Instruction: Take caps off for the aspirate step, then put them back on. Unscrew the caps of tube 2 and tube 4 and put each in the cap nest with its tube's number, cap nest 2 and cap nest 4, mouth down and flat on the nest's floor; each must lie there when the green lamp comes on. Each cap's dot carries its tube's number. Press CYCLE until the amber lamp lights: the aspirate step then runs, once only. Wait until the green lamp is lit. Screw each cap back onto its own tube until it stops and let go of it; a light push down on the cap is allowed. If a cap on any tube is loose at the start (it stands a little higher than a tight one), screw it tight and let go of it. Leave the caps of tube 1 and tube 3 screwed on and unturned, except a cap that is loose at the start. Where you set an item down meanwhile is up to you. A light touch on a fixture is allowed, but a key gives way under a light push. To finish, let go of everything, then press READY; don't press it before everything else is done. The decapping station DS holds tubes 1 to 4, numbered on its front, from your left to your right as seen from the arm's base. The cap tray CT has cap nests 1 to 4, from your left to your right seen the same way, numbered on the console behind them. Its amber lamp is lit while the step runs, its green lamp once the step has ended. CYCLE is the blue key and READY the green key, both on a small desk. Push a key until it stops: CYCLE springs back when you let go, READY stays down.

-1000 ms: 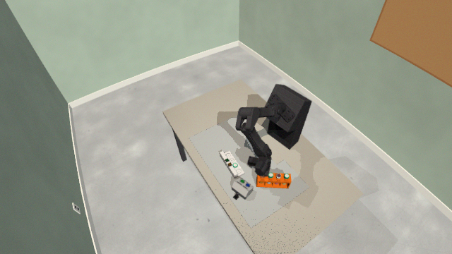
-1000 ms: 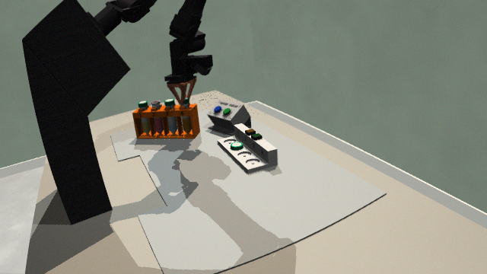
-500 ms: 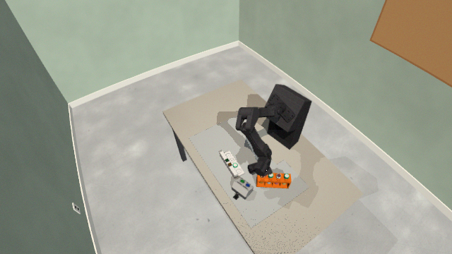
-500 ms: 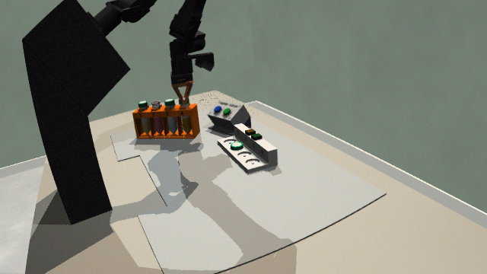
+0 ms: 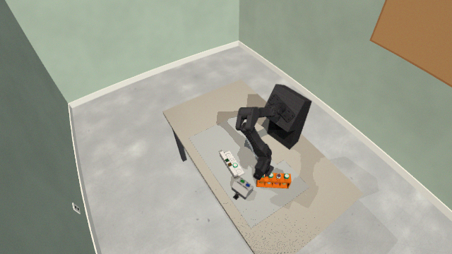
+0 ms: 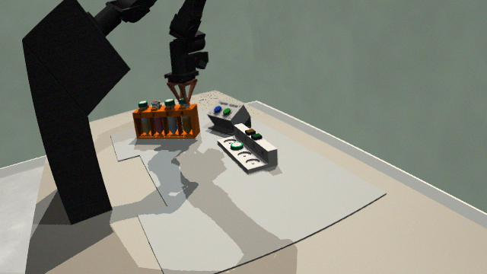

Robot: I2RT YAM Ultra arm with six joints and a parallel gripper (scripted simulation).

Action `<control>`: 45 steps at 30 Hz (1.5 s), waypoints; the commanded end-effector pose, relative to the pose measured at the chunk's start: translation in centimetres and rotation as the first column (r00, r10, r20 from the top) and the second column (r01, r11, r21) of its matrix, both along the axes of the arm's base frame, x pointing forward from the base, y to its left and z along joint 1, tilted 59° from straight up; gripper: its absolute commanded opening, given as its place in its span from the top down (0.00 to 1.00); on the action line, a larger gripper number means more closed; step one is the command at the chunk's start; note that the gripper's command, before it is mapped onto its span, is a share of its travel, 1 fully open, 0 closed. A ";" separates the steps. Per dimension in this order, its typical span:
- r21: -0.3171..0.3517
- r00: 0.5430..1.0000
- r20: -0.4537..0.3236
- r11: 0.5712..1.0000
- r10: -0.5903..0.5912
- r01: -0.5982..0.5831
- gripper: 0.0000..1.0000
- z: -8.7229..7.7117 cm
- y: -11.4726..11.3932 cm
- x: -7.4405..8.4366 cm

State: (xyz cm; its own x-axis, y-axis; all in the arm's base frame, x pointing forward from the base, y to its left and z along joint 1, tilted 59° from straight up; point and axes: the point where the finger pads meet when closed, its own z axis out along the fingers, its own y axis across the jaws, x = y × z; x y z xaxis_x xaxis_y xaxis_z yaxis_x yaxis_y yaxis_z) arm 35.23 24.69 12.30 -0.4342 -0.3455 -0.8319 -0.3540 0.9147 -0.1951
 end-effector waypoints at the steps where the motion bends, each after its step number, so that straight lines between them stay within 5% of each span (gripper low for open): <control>1: -0.190 0.991 0.042 0.975 0.125 -0.115 1.00 0.3 0.1 -0.1; 5: -0.354 0.971 0.054 0.913 0.235 -0.201 1.00 0.3 0.1 -0.1; 10: -0.544 0.929 0.042 0.788 0.368 -0.287 1.00 0.3 0.1 -0.1; 12: -0.544 0.929 0.042 0.788 0.368 -0.287 1.00 0.3 0.1 -0.1; 23: -0.854 0.790 -0.083 0.365 0.608 -0.370 1.00 0.3 0.1 -0.1; 27: -0.915 0.729 -0.156 0.180 0.666 -0.361 1.00 0.3 0.1 -0.1; 29: -0.915 0.729 -0.156 0.180 0.666 -0.361 1.00 0.3 0.1 -0.1; 33: -0.944 0.667 -0.241 -0.011 0.705 -0.330 1.00 0.3 0.1 -0.1; 40: -0.945 0.661 -0.249 -0.028 0.708 -0.326 1.00 0.3 0.1 -0.1; 41: -0.945 0.661 -0.249 -0.028 0.708 -0.326 0.51 0.3 0.1 -0.1; 45: -0.945 0.661 -0.249 -0.028 0.708 -0.326 0.51 0.3 0.1 -0.1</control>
